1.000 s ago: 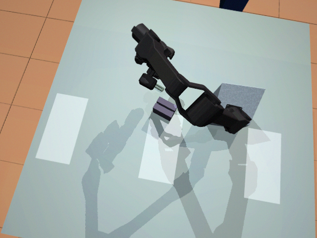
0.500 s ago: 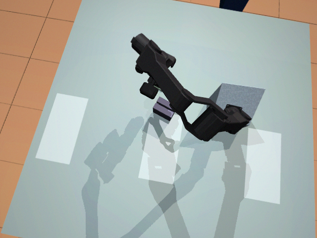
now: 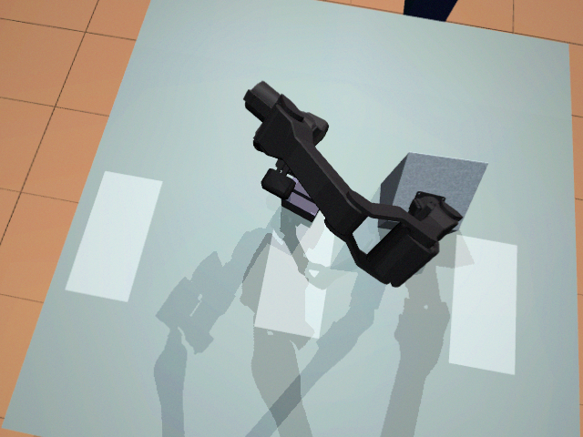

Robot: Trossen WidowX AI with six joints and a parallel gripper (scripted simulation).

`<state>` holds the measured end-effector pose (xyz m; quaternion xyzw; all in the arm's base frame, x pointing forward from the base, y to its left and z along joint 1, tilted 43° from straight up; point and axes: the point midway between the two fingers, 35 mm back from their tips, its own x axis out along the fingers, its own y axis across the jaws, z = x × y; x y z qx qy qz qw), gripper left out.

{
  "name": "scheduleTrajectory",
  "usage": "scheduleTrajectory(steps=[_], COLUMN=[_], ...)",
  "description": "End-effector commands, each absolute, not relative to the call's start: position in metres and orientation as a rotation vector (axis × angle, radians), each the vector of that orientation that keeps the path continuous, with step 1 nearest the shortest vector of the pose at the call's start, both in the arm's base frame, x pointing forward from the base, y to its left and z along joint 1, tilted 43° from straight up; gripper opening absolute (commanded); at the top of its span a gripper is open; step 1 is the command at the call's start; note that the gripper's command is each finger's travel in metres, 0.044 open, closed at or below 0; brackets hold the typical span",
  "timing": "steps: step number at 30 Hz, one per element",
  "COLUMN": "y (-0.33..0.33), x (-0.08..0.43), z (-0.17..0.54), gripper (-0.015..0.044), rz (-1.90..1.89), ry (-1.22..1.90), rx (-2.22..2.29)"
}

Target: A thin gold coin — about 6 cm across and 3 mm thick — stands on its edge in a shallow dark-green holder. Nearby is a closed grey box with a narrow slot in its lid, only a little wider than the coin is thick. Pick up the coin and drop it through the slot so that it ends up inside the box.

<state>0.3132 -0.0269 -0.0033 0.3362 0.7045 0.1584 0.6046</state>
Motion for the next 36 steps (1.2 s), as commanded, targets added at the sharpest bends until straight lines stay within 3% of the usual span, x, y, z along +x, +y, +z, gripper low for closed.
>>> scheduleTrajectory(steps=[1,36], y=[-0.018,0.007], x=[0.306,0.282], z=[0.001,0.022], gripper=[0.0,0.0], rz=[0.369,0.37], ry=[1.636,1.633], rx=[0.786,0.782])
